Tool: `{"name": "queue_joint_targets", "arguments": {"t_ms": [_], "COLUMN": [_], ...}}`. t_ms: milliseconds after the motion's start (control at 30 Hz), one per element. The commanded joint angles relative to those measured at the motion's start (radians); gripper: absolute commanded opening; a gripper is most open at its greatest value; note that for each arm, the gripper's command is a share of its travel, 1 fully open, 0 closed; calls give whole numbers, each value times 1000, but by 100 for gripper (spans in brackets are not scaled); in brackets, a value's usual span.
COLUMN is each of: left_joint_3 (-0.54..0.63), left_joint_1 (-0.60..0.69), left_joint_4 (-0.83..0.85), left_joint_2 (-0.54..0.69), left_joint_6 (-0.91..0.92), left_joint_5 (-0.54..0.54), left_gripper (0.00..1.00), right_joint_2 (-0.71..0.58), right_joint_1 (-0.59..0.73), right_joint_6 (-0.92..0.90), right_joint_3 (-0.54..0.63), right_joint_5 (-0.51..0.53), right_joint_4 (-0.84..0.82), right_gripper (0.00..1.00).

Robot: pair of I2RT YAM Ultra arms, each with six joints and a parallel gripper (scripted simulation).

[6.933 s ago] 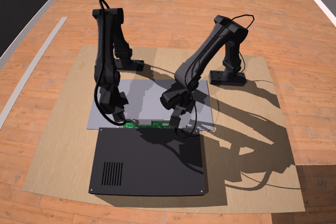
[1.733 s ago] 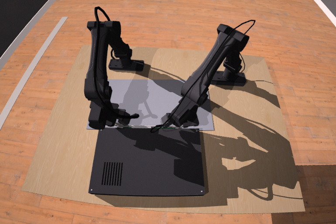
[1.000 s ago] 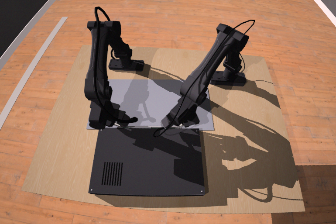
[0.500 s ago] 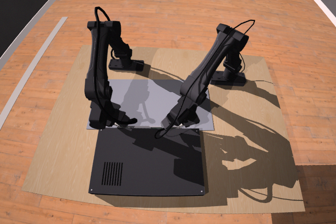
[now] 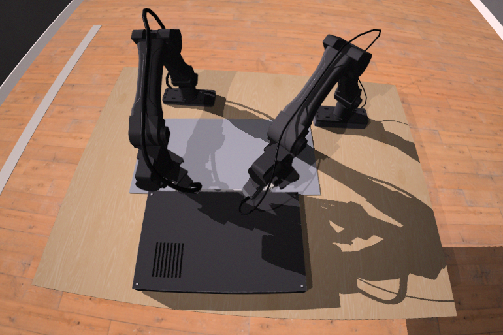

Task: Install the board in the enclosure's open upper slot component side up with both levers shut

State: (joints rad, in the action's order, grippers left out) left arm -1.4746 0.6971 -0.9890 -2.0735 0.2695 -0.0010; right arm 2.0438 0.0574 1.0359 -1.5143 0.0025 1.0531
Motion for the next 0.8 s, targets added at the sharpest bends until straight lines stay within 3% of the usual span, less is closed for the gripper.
{"name": "queue_joint_targets", "arguments": {"t_ms": [0,467,767], "left_joint_3": [17,18,19], "left_joint_1": [9,4,20], "left_joint_4": [20,21,21], "left_joint_2": [28,29,30], "left_joint_6": [-80,-83,-264], "left_joint_5": [-10,-12,0], "left_gripper": [3,3,3], "right_joint_2": [-26,-28,-37], "right_joint_1": [11,11,18], "right_joint_6": [-74,-77,-229], "right_joint_3": [24,27,40], "right_joint_5": [-2,0,-5], "right_joint_4": [-25,-28,-30], "right_gripper": [3,3,3]}}
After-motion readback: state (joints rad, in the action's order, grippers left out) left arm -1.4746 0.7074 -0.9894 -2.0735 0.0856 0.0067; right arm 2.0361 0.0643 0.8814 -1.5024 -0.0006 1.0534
